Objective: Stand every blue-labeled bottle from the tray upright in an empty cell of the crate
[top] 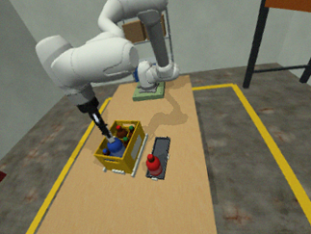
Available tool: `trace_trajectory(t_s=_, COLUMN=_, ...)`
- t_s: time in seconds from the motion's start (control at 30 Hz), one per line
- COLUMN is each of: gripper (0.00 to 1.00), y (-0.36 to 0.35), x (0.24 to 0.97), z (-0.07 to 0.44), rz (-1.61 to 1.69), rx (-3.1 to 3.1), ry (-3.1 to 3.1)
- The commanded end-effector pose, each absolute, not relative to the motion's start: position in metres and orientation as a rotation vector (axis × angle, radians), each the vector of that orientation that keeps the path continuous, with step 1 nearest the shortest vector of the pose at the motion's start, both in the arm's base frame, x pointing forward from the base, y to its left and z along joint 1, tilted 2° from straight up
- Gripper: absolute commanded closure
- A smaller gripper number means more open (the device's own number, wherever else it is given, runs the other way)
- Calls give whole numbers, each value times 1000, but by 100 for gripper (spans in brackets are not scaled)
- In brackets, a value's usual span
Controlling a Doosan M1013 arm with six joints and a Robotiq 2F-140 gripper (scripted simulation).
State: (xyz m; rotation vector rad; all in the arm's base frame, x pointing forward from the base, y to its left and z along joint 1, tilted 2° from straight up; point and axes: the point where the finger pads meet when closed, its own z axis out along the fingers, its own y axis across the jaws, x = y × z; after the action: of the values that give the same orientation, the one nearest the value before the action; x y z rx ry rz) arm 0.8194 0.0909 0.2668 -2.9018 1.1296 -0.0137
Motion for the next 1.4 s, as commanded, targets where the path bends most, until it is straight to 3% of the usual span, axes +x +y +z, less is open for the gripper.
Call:
trace_trajectory(t_s=0.0, gripper=100, y=91, x=819, z=263, rz=-14, rx=-2902, ry=1130)
trace_trajectory(t_s=1.37, gripper=100, y=92, x=820, z=237, rz=-14, rx=-2902, ry=1130)
